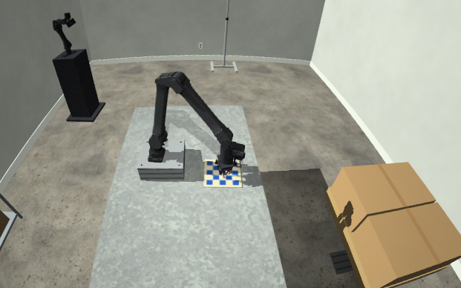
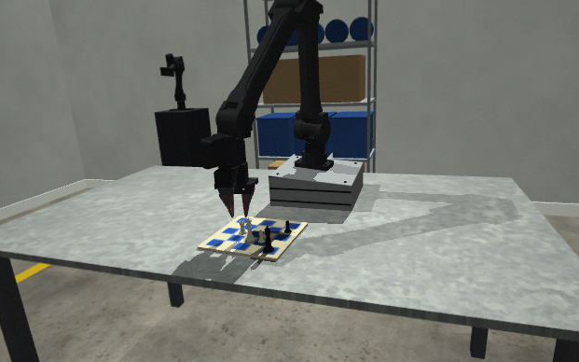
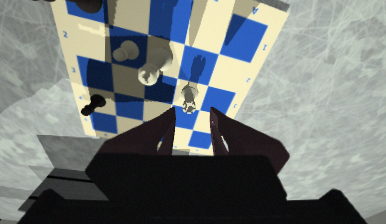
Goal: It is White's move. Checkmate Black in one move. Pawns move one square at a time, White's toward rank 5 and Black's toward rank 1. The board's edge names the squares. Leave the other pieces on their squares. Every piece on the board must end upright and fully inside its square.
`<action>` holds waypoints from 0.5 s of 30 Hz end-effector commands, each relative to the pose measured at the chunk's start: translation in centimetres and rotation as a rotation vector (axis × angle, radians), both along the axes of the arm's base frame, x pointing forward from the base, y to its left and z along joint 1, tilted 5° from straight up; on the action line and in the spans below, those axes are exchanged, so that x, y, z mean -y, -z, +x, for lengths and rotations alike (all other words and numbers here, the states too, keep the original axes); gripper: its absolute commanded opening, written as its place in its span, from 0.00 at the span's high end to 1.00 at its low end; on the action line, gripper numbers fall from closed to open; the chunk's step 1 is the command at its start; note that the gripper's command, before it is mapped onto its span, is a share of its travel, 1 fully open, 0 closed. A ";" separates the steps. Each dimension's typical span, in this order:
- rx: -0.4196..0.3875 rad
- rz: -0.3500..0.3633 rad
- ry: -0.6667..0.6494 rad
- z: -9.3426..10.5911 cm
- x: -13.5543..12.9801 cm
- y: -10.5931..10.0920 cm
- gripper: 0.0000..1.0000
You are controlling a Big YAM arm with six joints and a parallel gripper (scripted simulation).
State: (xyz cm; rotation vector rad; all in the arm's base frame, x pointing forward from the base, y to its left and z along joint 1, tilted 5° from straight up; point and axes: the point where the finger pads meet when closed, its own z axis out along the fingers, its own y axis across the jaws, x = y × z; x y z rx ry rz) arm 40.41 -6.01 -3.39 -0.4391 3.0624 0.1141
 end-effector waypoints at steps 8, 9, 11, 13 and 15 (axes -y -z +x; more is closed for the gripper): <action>-0.021 0.002 -0.004 -0.5 -0.7 1.1 0.64; -0.021 0.002 -0.004 -0.5 -0.7 1.1 0.64; -0.020 0.002 -0.004 -0.5 -0.7 1.1 0.64; -0.019 0.002 -0.004 -0.5 -0.7 1.1 0.64; -0.018 0.002 -0.005 -0.7 -0.7 1.1 0.64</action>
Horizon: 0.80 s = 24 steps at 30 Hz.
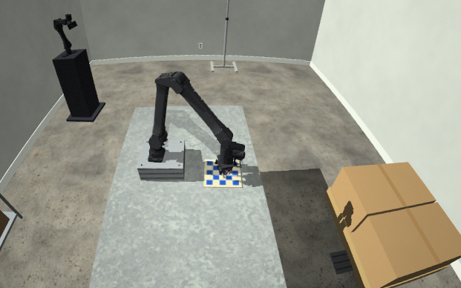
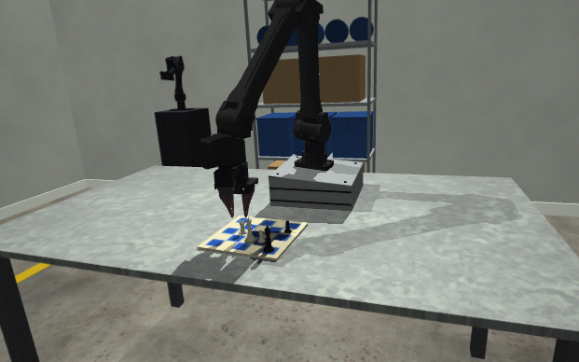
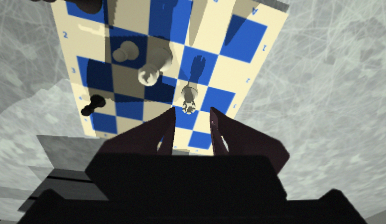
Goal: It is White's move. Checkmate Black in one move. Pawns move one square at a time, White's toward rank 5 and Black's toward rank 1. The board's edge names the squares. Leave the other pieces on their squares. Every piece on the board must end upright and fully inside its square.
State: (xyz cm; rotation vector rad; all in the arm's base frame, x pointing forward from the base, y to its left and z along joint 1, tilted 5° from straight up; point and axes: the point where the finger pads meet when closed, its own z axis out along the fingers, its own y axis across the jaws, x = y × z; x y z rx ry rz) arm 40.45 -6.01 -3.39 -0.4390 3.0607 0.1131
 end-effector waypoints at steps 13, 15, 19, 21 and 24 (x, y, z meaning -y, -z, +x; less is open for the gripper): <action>0.000 -0.002 -0.009 -1.1 -0.8 0.3 0.64; -0.003 -0.001 -0.009 -1.2 -0.8 0.3 0.64; -0.003 -0.001 -0.009 -1.2 -0.8 0.3 0.64; -0.003 -0.001 -0.009 -1.2 -0.8 0.3 0.64; -0.003 -0.001 -0.009 -1.2 -0.8 0.3 0.64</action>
